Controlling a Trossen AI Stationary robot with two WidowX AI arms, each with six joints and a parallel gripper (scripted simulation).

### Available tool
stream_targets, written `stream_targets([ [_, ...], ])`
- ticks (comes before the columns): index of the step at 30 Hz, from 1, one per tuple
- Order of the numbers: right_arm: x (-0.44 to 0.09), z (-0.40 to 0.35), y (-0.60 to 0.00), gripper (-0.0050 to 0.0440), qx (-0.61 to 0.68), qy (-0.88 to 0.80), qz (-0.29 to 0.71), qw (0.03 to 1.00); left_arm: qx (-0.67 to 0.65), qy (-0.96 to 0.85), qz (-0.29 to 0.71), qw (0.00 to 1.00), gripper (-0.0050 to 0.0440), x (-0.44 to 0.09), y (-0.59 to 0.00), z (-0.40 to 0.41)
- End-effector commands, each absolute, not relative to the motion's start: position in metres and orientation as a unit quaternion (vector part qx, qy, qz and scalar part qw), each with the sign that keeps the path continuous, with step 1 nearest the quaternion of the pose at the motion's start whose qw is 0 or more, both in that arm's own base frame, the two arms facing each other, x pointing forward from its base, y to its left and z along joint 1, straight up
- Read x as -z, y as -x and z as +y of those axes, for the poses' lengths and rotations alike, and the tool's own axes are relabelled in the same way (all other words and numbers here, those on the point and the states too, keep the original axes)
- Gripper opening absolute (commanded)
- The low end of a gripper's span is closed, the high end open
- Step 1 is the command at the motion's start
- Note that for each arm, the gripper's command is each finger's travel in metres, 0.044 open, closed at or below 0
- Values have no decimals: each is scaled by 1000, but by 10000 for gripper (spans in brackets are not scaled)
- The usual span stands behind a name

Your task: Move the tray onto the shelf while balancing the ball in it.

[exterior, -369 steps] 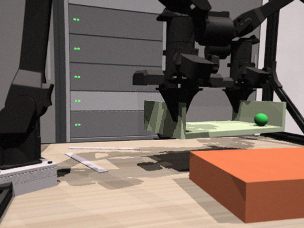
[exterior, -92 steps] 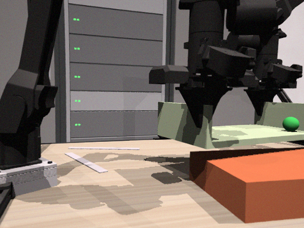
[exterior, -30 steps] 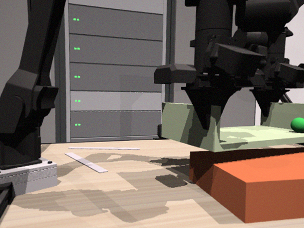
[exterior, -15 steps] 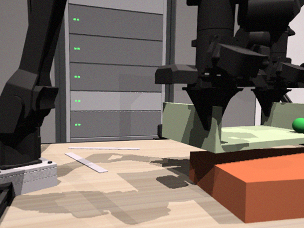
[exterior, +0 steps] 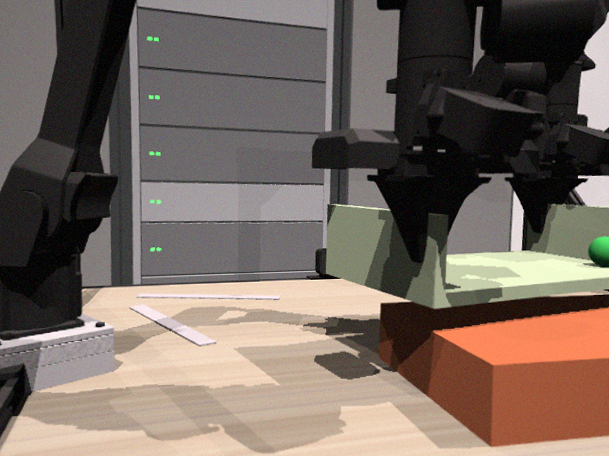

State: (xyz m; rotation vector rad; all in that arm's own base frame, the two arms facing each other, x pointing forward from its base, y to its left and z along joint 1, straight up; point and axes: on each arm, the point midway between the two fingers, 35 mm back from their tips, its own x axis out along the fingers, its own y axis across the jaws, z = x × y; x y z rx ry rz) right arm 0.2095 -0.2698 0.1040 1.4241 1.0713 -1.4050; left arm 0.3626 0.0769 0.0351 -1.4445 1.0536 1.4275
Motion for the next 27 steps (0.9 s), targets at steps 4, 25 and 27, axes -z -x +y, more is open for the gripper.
stream_targets([
  [4,-108,-274,-209,20,567,-562,426,427,-573,571,414,418,20,-34,-361,81],
  [25,-107,-280,-206,20,565,-563,425,427,-573,571,415,416,20,-34,-360,87],
  [27,-107,-280,-206,20,565,-563,425,427,-573,571,415,416,20,-34,-360,87],
])
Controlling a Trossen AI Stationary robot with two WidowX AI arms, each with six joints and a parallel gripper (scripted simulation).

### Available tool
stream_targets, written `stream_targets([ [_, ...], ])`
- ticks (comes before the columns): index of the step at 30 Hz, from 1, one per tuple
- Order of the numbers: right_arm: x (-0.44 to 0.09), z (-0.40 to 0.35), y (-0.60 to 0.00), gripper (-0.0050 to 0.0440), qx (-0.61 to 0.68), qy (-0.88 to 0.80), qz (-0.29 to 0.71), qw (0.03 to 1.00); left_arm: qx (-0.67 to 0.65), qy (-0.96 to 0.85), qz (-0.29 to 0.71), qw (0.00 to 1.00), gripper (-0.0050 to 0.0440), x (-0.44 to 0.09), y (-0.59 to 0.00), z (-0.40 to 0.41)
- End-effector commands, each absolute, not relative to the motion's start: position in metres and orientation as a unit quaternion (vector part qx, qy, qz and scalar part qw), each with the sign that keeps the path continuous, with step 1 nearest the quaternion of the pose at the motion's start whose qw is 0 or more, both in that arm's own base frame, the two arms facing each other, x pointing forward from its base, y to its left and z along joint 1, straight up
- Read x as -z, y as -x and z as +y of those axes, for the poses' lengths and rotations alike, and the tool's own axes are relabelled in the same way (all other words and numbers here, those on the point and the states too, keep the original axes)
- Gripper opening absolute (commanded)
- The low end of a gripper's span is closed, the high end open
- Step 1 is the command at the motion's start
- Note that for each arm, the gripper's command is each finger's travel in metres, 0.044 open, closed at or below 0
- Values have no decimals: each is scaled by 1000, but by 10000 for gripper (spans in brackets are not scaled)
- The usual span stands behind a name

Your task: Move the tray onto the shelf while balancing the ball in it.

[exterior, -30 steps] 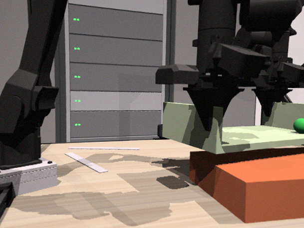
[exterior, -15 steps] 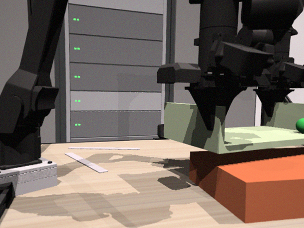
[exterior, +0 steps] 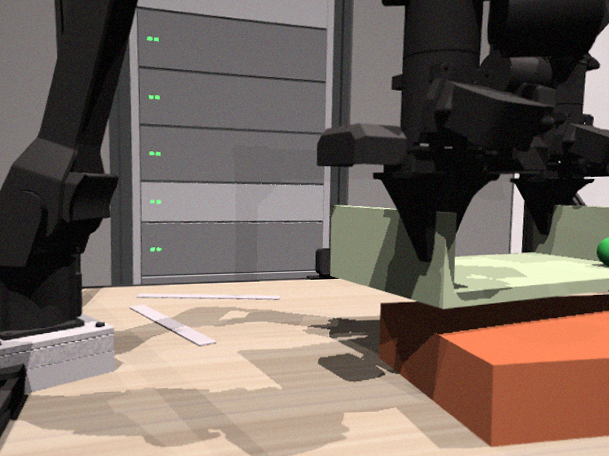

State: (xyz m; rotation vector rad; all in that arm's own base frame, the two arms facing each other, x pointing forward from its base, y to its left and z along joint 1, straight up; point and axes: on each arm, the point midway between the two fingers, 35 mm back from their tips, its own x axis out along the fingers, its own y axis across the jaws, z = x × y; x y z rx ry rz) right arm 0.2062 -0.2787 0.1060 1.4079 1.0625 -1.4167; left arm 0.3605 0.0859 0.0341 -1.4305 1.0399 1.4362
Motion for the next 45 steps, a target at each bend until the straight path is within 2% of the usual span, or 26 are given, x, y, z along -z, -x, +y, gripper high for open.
stream_targets([
  [1,-106,-280,-206,20,562,-566,427,426,-571,573,417,414,20,-35,-360,88],
  [45,-108,-296,-199,20,567,-561,425,427,-574,570,413,418,20,-33,-357,104],
])
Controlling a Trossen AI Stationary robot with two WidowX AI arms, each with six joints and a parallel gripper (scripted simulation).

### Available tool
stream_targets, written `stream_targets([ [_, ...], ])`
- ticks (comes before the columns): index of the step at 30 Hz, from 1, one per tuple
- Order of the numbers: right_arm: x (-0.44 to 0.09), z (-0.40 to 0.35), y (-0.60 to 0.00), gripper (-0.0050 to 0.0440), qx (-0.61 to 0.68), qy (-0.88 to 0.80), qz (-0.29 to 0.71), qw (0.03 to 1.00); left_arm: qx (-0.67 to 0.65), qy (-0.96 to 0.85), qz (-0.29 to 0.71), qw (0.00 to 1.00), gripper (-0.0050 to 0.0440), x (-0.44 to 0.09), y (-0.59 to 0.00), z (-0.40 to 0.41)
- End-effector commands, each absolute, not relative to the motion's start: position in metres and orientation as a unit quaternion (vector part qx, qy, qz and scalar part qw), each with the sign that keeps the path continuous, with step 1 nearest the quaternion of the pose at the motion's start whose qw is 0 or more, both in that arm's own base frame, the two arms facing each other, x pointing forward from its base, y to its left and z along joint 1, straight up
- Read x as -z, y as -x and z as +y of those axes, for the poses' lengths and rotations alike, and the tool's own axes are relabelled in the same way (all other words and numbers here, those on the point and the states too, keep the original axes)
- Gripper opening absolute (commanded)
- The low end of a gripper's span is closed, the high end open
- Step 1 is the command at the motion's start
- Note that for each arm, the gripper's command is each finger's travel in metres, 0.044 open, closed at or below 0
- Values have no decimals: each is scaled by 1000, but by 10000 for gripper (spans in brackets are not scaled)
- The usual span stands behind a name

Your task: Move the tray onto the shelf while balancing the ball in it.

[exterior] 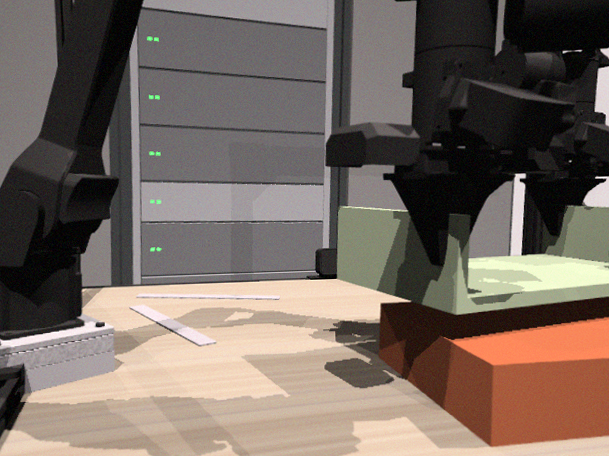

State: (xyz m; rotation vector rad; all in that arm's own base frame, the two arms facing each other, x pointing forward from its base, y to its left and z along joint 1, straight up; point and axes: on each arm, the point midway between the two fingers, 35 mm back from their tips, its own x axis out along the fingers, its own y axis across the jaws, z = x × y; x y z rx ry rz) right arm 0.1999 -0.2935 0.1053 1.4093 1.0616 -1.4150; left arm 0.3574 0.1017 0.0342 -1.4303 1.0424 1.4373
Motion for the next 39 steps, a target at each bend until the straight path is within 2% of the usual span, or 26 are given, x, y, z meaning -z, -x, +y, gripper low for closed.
stream_targets([
  [1,-107,-296,-199,20,566,-563,426,427,-573,571,414,417,20,-34,-357,104],
  [39,-107,-306,-194,20,566,-563,424,428,-574,570,415,417,20,-34,-355,116],
])
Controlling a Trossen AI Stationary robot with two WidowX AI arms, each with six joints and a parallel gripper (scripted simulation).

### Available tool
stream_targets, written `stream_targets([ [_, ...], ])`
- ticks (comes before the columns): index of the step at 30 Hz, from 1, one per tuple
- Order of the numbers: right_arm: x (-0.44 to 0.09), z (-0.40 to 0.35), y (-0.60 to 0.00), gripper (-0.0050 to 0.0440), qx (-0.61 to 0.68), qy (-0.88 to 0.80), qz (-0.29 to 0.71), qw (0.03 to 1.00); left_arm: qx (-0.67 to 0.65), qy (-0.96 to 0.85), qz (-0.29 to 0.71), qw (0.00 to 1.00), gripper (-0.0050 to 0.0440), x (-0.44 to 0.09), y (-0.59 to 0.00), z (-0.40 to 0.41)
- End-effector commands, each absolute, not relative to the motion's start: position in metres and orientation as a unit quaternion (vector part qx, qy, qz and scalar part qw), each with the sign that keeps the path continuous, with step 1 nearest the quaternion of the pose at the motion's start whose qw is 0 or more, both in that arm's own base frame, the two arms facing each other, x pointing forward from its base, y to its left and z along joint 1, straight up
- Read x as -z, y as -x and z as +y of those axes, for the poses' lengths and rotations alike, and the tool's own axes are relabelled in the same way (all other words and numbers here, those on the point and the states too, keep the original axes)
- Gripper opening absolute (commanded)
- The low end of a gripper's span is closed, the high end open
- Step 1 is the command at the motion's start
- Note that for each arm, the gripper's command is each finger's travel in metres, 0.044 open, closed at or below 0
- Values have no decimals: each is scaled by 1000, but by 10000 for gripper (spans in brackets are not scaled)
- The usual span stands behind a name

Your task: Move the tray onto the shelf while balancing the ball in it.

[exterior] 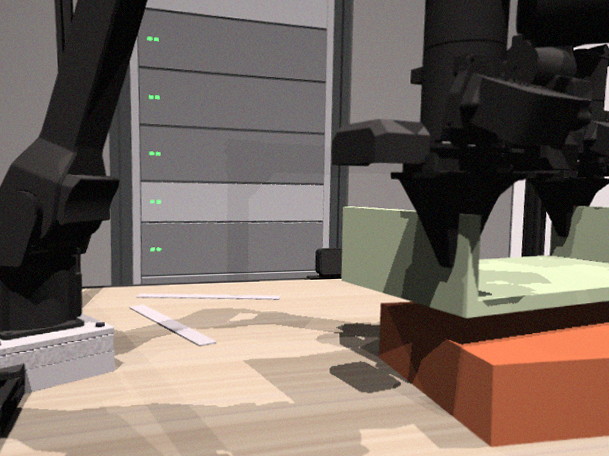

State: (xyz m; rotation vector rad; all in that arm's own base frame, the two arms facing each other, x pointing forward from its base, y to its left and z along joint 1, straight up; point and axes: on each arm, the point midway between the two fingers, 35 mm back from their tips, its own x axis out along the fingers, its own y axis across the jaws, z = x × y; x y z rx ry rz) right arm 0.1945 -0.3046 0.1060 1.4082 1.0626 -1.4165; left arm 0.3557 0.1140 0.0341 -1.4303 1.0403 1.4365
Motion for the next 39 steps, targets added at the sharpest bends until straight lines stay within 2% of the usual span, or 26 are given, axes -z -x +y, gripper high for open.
stream_targets([
  [1,-107,-306,-194,20,566,-563,424,428,-574,570,415,417,20,-34,-355,116],
  [39,-104,-320,-188,20,555,-573,429,423,-566,578,423,408,20,-37,-353,130],
])
